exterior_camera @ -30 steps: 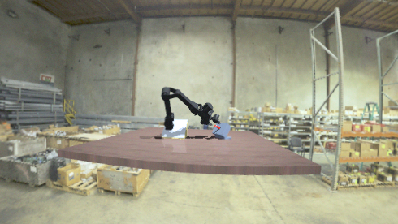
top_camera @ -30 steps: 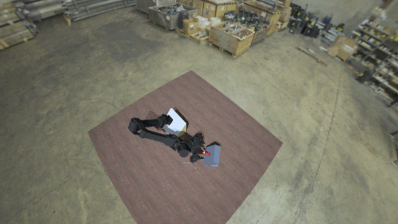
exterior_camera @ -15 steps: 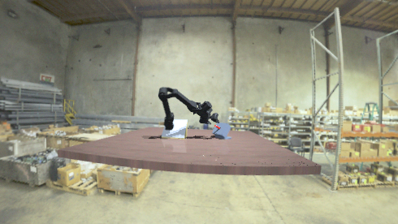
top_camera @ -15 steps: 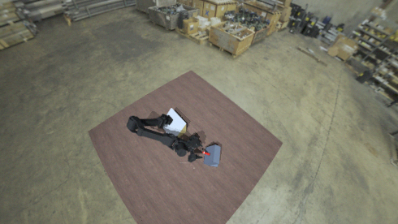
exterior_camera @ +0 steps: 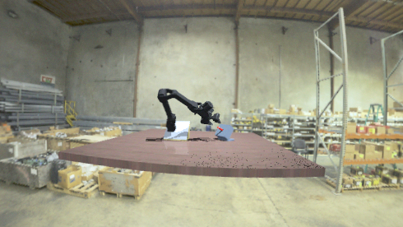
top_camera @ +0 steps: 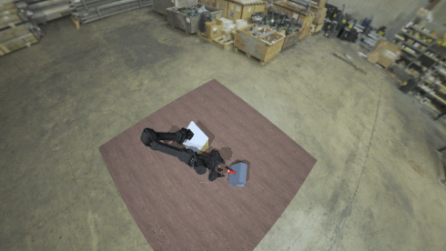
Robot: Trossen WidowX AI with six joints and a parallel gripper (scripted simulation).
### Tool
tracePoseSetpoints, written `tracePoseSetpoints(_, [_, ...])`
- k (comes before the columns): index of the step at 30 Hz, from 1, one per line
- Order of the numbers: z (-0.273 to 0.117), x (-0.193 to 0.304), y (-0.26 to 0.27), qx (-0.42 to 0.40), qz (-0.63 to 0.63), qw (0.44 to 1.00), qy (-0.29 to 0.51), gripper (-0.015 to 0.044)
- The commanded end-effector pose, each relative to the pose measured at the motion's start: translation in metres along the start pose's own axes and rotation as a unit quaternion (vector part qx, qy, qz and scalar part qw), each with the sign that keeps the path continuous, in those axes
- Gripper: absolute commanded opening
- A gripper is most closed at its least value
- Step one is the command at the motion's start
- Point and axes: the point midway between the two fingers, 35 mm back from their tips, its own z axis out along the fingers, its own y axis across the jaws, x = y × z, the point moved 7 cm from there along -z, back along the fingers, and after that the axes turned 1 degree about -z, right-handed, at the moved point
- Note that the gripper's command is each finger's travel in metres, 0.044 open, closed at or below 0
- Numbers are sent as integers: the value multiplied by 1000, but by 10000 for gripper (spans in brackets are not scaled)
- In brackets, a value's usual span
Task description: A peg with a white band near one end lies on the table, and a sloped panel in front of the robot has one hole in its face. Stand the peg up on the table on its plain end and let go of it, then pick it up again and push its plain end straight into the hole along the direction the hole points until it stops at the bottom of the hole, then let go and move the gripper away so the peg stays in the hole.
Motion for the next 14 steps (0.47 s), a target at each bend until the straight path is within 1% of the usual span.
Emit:
tracePoseSetpoints(1, [-6, 0, 0, 1, 2, 1000, 1, 440])
tracePoseSetpoints(14, [-19, -1, 0, 0, 1, 1000, 1, 440])
